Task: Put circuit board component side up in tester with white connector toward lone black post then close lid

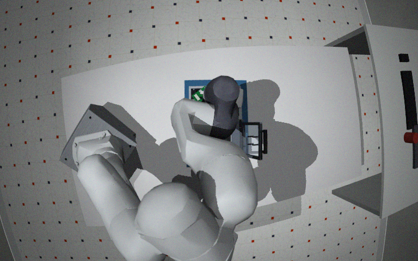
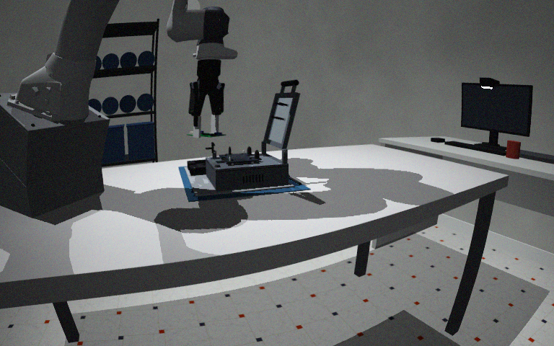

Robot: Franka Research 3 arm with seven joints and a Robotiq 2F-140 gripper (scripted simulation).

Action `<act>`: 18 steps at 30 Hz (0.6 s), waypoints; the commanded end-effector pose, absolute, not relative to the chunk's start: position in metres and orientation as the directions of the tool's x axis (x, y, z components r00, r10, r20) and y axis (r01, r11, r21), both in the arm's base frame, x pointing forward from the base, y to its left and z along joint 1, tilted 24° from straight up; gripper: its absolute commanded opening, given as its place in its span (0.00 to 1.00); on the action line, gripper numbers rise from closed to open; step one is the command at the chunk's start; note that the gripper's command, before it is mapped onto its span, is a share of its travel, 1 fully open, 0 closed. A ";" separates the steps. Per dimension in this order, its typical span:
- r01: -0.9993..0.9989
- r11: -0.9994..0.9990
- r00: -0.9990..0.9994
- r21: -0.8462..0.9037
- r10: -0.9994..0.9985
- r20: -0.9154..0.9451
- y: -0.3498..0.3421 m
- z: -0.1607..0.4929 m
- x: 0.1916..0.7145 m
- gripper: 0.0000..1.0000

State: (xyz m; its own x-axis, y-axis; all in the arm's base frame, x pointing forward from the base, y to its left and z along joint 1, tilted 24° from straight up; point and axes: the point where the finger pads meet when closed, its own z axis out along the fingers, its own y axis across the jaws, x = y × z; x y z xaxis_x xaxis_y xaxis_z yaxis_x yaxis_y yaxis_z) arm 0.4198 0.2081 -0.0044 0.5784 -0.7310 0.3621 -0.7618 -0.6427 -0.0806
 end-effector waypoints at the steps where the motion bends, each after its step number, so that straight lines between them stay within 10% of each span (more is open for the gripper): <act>1: -0.849 -0.497 0.415 -0.177 -0.836 0.358 0.209 -0.004 0.420 0.46; 18: -0.919 -0.302 0.219 -0.251 -0.925 0.311 0.209 -0.004 0.420 0.46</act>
